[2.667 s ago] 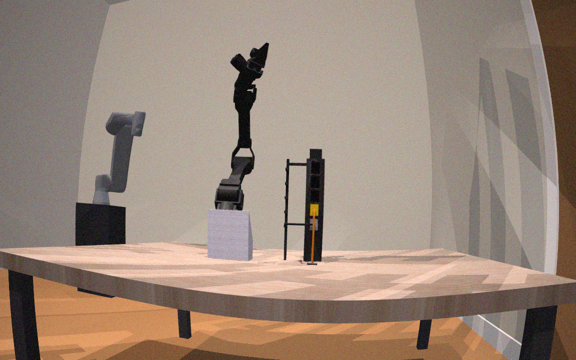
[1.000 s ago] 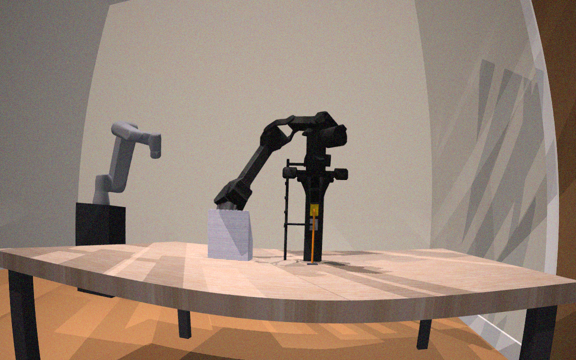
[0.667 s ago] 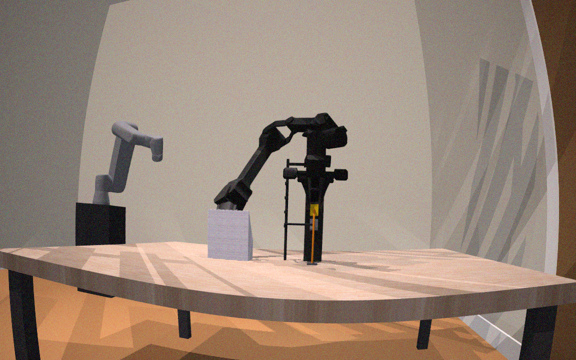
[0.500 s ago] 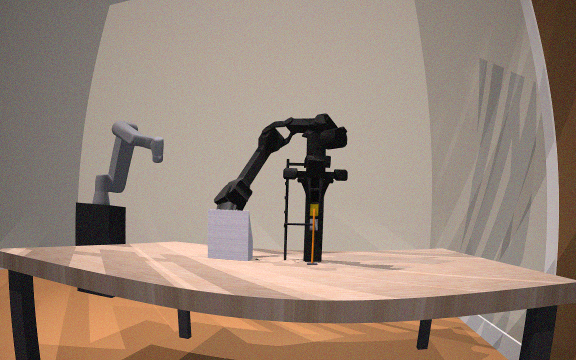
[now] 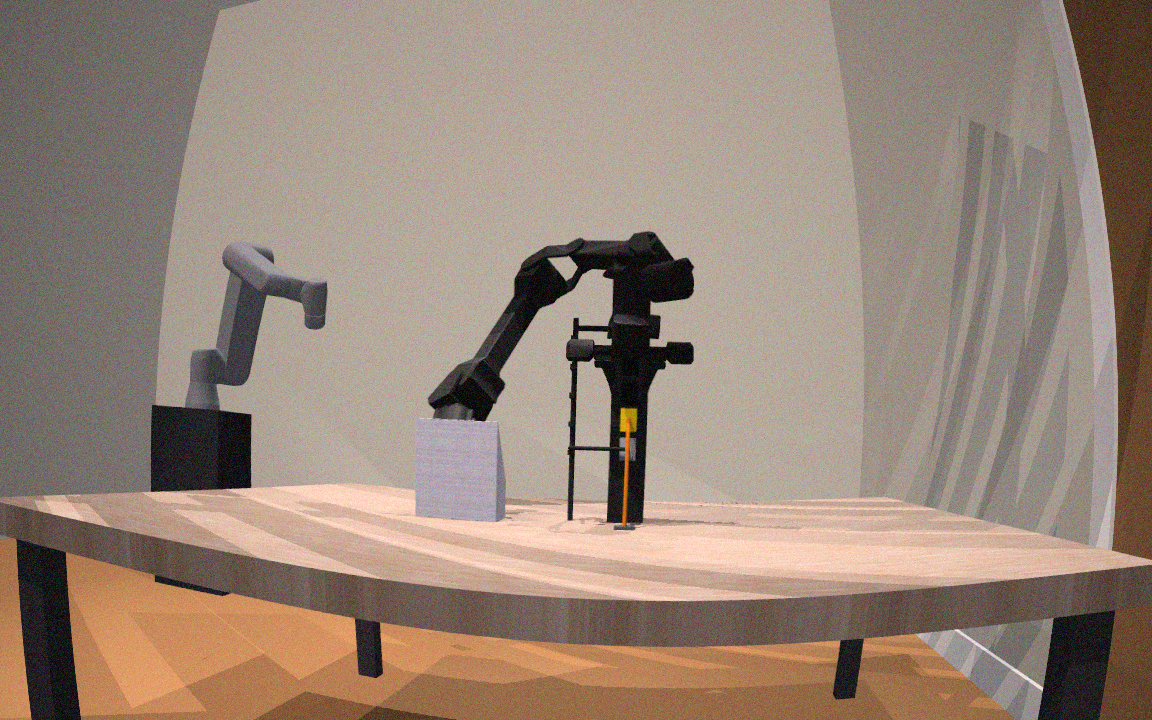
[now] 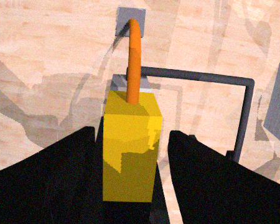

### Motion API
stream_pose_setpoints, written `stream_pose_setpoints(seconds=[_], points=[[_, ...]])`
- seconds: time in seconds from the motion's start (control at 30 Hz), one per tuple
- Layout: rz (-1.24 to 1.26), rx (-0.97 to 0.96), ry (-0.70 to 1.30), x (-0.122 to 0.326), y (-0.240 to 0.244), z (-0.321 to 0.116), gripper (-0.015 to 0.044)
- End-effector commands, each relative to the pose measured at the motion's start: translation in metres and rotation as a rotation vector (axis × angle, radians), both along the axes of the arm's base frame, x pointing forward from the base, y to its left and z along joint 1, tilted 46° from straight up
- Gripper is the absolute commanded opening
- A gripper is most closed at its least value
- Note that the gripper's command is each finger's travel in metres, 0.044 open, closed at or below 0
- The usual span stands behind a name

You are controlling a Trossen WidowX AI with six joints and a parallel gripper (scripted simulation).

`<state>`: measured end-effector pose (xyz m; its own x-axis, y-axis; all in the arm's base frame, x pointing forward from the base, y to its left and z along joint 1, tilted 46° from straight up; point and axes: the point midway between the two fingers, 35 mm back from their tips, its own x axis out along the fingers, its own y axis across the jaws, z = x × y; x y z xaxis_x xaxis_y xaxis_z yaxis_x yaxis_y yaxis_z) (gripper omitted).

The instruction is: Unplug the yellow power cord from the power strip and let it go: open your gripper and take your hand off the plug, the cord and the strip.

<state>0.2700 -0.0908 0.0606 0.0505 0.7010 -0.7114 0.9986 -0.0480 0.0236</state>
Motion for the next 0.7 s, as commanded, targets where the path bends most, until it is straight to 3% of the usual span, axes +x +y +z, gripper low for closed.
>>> stream_pose_setpoints(seconds=[0.0,0.17,0.3,0.67], points=[[-0.005,0.003,-0.001,0.0007,0.0041,-0.003,0.016],[-0.005,0.004,-0.001,0.0009,0.0071,-0.0059,0.016],[0.001,0.001,0.001,0.0002,0.0054,-0.0046,0.0055],[0.001,0.001,0.001,0.0003,0.0042,-0.0056,0.0]])
